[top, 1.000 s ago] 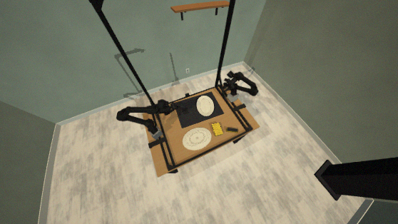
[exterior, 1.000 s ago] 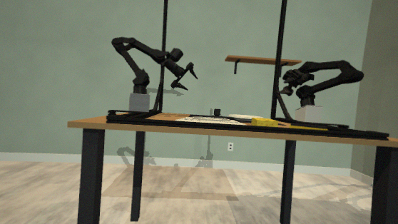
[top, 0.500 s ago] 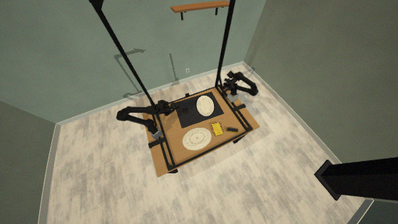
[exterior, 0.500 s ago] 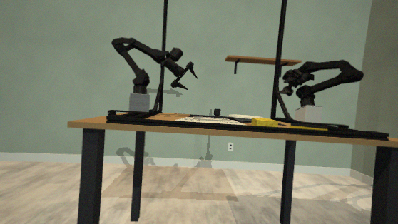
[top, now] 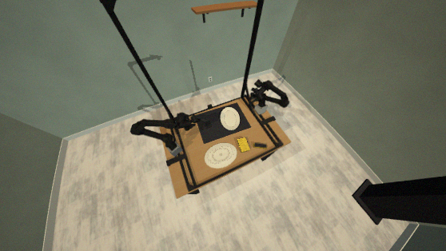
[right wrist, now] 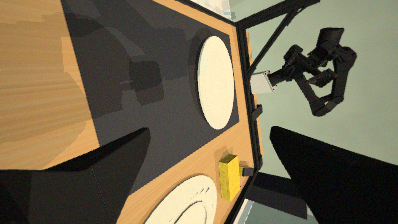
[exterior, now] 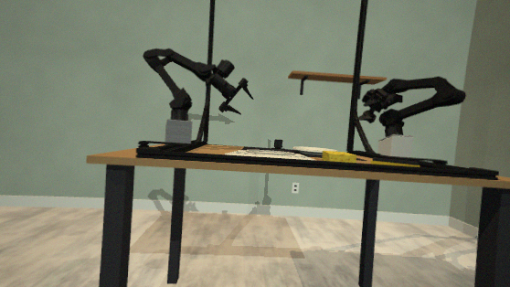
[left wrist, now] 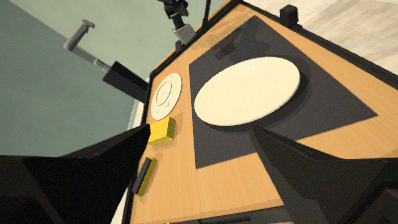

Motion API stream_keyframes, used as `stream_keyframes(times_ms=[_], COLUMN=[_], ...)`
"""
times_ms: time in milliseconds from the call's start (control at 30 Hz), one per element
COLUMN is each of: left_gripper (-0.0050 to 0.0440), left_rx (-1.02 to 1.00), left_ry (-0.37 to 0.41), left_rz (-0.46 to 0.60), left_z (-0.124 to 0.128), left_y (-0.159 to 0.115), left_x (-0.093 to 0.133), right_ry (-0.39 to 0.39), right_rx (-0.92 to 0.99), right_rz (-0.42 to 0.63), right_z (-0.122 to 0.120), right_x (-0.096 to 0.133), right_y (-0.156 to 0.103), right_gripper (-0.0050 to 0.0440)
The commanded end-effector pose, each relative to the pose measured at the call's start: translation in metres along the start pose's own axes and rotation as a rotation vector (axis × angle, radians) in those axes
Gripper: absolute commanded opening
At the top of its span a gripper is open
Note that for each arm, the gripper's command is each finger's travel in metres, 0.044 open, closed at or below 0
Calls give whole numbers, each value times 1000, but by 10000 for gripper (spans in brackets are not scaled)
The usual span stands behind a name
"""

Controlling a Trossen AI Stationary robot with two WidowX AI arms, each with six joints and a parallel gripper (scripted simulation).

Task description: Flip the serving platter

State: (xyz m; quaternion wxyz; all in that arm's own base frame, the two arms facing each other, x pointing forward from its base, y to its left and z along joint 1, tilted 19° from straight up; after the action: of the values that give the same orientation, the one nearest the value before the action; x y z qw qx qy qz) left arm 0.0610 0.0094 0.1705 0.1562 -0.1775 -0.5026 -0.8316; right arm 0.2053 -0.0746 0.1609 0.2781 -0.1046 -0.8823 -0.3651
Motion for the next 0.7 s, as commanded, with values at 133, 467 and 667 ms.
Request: stream_keyframes(times_ms=[133, 467, 667], left_gripper=[440, 440, 440], left_rx=[-1, -3, -5], left_ry=[0, 2, 3], left_rz=[0, -1, -2], left_z=[1, 1, 1], left_y=[0, 0, 0], left_x=[0, 0, 0], right_ry=[2, -8, -16], right_rx=[30, 72, 103], right_rz=[4, 6, 8], right_z=[1, -2, -3], right_x=[2, 4, 6], right_y=[-5, -9, -12], right_gripper=[440, 440, 440])
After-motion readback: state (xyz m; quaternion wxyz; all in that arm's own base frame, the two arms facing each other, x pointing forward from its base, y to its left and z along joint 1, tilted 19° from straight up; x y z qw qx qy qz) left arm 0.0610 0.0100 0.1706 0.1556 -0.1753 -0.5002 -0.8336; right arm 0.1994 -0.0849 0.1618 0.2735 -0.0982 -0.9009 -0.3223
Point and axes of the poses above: on each arm, the point midway between the two fingers, 35 mm back from their tips, its own x axis back along the fingers, its own z axis across the jaws, y = z × x, the point moved 8 cm from there along x, back along the fingers, and after that the axes turned 5 degrees about -x, right-handed, at the moved point
